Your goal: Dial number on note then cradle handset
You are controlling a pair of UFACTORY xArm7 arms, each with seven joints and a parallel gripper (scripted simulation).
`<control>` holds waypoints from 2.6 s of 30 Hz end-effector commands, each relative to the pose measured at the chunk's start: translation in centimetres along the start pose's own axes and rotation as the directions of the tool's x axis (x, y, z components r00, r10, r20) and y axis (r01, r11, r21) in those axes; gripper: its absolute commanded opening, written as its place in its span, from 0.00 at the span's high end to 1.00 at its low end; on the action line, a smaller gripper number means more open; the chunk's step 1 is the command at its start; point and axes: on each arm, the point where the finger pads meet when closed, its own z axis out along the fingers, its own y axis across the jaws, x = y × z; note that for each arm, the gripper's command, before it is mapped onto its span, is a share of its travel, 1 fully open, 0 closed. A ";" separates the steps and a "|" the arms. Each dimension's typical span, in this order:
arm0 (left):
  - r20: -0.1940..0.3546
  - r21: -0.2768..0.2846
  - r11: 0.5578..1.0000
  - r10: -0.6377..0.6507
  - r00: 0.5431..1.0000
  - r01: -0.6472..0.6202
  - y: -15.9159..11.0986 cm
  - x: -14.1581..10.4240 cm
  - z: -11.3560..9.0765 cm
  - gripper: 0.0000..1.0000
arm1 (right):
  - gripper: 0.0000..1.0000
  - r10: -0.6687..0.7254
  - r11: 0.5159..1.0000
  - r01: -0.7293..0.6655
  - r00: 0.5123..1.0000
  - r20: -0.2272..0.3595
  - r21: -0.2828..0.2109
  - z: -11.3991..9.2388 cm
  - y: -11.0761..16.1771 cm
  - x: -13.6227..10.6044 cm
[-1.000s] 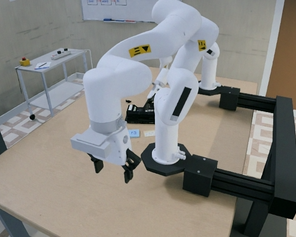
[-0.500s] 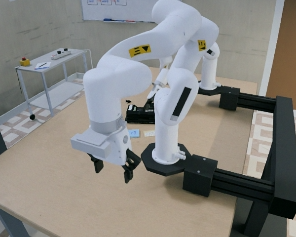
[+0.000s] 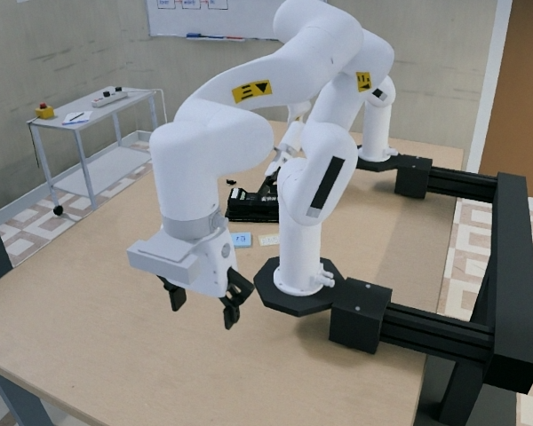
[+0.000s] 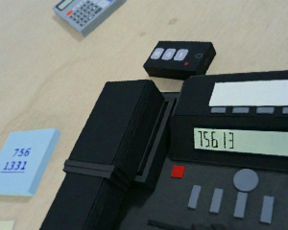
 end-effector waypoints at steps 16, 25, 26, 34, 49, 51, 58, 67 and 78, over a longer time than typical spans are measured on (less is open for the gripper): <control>-0.002 0.000 1.000 0.000 1.000 0.000 0.0 0.0 -0.1 0.00 | 1.00 0.000 1.000 0.000 1.000 -0.001 0.000 -0.4 -0.3 0.4; -0.002 0.000 1.000 0.000 1.000 0.000 0.0 0.0 -0.1 0.00 | 1.00 0.000 1.000 0.000 1.000 -0.001 0.000 -0.4 -0.3 0.4; -0.002 0.000 1.000 0.000 1.000 0.000 0.0 0.0 -0.1 0.00 | 1.00 0.000 1.000 0.000 1.000 -0.001 0.000 -0.4 -0.3 0.4; -0.002 0.000 1.000 0.000 1.000 0.000 0.0 0.0 -0.1 0.00 | 1.00 0.000 1.000 0.000 1.000 -0.001 0.000 -0.4 -0.3 0.4; -0.002 0.000 1.000 0.000 1.000 0.000 0.0 0.0 -0.1 0.00 | 1.00 0.000 1.000 0.000 1.000 -0.001 0.000 0.1 0.1 0.0; -0.002 0.000 1.000 0.000 1.000 0.000 0.0 0.0 -0.1 0.00 | 1.00 0.000 1.000 0.000 1.000 -0.001 0.000 0.2 0.1 -0.1; -0.002 0.000 1.000 0.000 1.000 0.000 0.0 0.0 -0.1 0.00 | 1.00 0.000 1.000 0.000 1.000 -0.001 0.000 0.2 0.1 -0.1; -0.002 0.000 1.000 0.000 1.000 0.000 0.0 0.0 -0.1 0.00 | 1.00 0.000 1.000 0.000 1.000 -0.001 0.000 0.3 0.2 -0.2; -0.002 0.000 1.000 0.000 1.000 0.000 0.0 0.0 -0.1 0.00 | 1.00 0.000 1.000 0.000 1.000 -0.001 0.000 0.3 0.2 -0.2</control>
